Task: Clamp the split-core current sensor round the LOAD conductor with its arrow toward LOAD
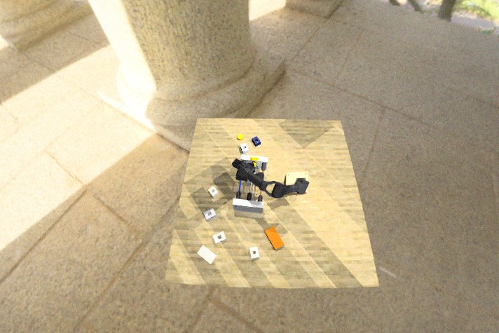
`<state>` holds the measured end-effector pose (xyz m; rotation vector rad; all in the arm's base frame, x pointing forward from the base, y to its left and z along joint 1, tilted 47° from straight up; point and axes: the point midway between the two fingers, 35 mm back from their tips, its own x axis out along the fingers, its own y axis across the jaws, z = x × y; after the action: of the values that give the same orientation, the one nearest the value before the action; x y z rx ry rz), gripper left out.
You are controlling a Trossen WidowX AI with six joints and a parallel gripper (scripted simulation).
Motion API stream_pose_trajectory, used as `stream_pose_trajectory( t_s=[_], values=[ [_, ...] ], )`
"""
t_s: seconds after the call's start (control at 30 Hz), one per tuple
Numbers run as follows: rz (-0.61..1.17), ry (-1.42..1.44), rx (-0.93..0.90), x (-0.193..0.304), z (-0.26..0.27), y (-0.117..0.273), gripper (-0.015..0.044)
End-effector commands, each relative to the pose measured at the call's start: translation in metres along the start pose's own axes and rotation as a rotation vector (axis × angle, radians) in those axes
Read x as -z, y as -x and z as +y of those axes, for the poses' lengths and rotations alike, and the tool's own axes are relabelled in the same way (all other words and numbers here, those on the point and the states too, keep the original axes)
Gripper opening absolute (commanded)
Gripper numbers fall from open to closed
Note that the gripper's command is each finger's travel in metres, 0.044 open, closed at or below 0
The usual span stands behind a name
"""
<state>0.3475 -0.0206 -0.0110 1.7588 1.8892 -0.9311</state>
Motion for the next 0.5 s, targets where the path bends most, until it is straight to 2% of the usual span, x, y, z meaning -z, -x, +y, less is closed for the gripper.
stream_pose_trajectory(
  t_s=[0.0,0.47],
  values=[
    [0.000,0.000,0.000,0.0000,0.0000,0.0000,0.0204],
    [0.000,0.000,0.000,0.0000,0.0000,0.0000,0.0111]
  ],
)
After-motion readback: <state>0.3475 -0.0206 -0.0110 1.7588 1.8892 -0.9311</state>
